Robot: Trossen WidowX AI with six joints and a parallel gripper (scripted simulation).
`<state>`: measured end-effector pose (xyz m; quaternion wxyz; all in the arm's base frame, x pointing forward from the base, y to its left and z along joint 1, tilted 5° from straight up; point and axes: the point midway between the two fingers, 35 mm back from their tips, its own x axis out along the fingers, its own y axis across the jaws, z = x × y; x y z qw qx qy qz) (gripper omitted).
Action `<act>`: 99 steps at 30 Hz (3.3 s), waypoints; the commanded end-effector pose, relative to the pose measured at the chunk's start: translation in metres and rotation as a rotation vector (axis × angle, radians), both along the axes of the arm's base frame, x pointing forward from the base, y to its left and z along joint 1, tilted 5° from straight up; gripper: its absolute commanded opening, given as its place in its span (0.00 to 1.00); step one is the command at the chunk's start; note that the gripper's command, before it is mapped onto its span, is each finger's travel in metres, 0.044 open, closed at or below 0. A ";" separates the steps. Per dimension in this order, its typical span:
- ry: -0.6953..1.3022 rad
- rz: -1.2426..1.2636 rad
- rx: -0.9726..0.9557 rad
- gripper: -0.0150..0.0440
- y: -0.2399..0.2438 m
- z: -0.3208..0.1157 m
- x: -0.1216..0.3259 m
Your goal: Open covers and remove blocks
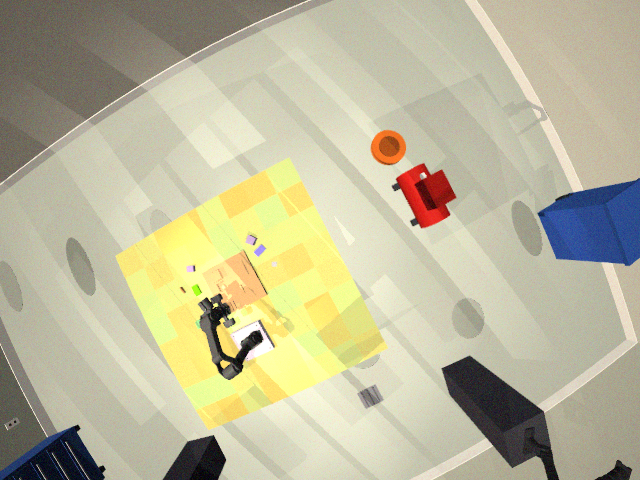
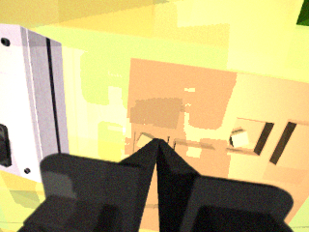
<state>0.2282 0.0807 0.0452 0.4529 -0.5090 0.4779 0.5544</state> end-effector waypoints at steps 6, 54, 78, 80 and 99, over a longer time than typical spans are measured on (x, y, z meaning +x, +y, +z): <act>-0.009 -0.002 0.002 0.25 -0.010 0.006 0.050; -0.014 -0.004 0.003 0.25 -0.023 -0.006 0.090; -0.014 -0.004 0.003 0.25 -0.023 -0.029 0.089; -0.014 -0.004 0.003 0.25 -0.023 -0.031 0.089; -0.014 -0.004 0.003 0.25 -0.023 -0.050 0.086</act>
